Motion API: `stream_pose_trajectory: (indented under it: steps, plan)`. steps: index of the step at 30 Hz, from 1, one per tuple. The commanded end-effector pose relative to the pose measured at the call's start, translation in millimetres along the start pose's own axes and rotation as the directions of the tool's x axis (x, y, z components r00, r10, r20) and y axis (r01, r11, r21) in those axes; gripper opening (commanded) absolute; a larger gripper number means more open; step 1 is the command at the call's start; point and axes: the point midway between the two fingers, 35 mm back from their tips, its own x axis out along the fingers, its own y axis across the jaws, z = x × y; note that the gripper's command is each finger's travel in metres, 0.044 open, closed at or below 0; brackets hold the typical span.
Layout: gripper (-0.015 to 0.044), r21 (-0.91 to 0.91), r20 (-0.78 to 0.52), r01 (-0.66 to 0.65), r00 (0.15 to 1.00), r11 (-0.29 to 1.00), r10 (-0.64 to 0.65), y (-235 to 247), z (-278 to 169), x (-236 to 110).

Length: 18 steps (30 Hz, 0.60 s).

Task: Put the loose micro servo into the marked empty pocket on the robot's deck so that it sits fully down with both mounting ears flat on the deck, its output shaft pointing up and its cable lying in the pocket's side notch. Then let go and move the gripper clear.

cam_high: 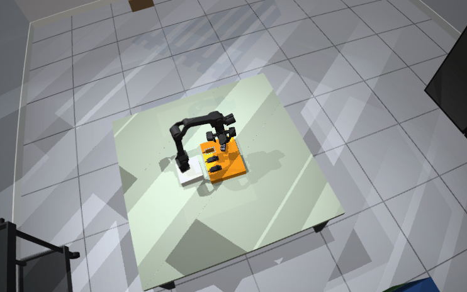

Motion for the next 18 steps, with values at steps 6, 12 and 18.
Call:
stream_pose_trajectory:
  steps: [6, 12, 18]
  plan:
    - [0.0440, 0.237, -0.006, 0.040, 0.999, 0.971, -0.039, 1.2, -26.9, 15.8]
    - [0.0440, 0.237, -0.006, 0.040, 0.999, 0.971, -0.039, 1.1, -27.0, 16.9]
    - [0.0440, 0.237, -0.006, 0.040, 0.999, 0.971, -0.039, 0.3, -27.2, 38.5]
